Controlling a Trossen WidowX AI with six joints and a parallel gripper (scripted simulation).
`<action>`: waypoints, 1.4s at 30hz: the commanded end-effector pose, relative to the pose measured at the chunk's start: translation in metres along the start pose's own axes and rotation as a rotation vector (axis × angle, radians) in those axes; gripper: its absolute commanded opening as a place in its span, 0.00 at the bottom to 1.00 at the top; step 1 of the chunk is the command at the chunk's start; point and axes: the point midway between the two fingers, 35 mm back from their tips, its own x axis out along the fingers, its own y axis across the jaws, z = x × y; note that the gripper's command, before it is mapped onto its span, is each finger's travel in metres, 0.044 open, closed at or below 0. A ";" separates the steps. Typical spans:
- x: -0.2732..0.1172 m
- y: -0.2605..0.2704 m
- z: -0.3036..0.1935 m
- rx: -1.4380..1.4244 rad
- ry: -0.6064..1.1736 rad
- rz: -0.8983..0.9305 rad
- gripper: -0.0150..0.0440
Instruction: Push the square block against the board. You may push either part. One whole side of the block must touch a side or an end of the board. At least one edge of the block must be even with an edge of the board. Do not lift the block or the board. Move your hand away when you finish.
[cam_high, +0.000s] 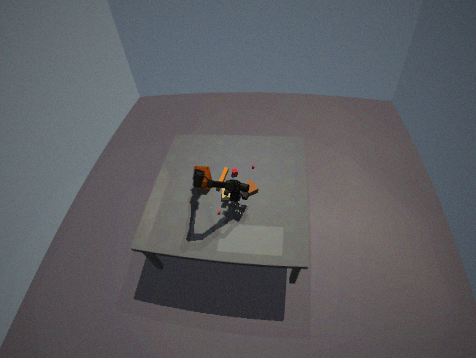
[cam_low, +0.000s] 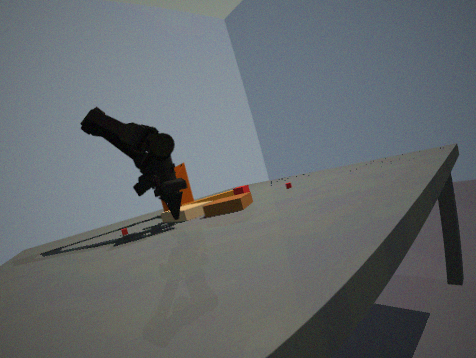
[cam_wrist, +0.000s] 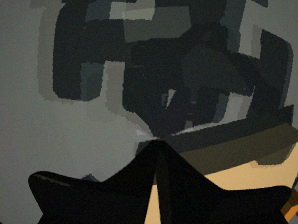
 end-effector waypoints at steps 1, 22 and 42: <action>0.004 -0.005 -0.009 -0.012 0.008 -0.018 0.25; 0.004 -0.009 -0.028 -0.012 0.009 -0.018 0.25; 0.004 -0.005 -0.006 -0.013 0.007 -0.017 0.25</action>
